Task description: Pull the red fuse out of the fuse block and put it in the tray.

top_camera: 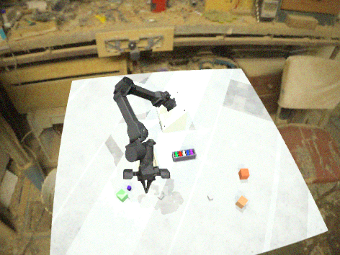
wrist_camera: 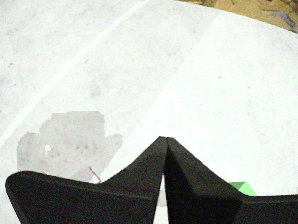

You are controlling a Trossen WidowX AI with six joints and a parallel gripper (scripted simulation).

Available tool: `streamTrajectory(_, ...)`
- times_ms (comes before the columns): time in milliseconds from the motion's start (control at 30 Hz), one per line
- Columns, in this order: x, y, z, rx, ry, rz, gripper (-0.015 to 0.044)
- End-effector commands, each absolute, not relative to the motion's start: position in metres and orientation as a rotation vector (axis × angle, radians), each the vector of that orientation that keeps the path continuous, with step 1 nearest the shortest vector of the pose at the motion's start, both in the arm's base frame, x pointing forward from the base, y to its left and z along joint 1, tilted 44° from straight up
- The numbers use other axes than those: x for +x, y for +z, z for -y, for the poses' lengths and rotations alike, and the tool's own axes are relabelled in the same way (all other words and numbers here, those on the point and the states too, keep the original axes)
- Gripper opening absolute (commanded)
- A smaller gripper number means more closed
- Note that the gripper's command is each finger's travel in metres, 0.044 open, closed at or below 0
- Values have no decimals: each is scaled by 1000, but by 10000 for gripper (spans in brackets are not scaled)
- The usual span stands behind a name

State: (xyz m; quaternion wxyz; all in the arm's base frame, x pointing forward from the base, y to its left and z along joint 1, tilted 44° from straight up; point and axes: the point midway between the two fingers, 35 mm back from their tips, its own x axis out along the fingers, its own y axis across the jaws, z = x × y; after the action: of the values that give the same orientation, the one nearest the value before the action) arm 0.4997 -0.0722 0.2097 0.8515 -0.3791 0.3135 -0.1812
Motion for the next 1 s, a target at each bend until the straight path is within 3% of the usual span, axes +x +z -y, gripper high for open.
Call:
streamTrajectory(0,499,207,71,-793,-379,-667,26)
streamTrajectory(67,492,187,59,-757,-357,-724,74)
streamTrajectory(400,395,68,-5,-593,-356,-1159,74)
streamTrajectory(633,305,35,-21,-632,-522,-1395,74)
streamTrajectory(967,297,29,-25,-642,-542,-1410,74)
